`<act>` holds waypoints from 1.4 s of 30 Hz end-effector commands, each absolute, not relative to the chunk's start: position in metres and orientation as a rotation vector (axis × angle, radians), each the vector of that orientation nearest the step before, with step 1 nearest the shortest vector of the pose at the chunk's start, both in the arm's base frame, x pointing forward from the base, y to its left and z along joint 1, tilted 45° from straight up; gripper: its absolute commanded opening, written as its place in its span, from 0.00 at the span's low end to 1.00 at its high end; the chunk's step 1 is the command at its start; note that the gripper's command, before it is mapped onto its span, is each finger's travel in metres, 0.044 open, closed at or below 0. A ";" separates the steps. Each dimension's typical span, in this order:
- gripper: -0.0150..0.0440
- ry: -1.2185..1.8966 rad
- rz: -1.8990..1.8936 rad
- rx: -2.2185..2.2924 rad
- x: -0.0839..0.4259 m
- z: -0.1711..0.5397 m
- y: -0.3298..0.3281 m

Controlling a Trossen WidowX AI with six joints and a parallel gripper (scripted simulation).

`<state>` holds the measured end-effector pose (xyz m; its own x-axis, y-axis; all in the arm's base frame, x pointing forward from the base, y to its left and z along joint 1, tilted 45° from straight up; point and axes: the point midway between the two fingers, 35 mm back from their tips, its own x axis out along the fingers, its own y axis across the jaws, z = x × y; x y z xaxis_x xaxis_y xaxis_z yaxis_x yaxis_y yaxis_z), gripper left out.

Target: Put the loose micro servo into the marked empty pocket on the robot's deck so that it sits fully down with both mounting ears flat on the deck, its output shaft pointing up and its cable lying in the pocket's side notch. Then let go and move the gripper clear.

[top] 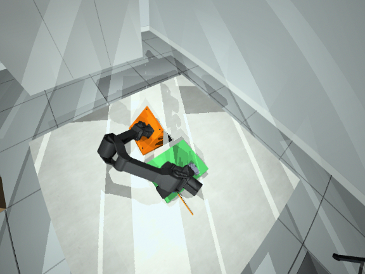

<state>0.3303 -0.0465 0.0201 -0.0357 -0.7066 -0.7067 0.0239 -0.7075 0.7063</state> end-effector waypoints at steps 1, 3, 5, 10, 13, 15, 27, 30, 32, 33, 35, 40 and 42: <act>0.75 -0.706 -1.801 1.721 0.312 0.031 -0.032; 0.84 -0.703 -1.804 1.723 0.292 0.042 -0.020; 0.93 -0.703 -1.807 1.722 0.265 0.054 -0.008; 1.00 -0.710 -1.808 1.716 0.229 0.070 0.003; 1.00 -0.710 -1.808 1.716 0.229 0.070 0.003; 1.00 -0.710 -1.808 1.716 0.229 0.071 0.004; 1.00 -0.709 -1.802 1.713 0.232 0.101 0.033; 1.00 -0.709 -1.802 1.713 0.232 0.101 0.033; 1.00 -0.709 -1.802 1.713 0.232 0.101 0.033; 1.00 -0.709 -1.802 1.713 0.232 0.101 0.033; 1.00 -0.709 -1.802 1.713 0.232 0.101 0.033; 1.00 -0.709 -1.802 1.713 0.232 0.101 0.033; 1.00 -0.709 -1.802 1.713 0.232 0.101 0.033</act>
<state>0.2326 0.0321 0.1016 -0.0341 -0.7066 -0.7067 0.0343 -0.7076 0.7058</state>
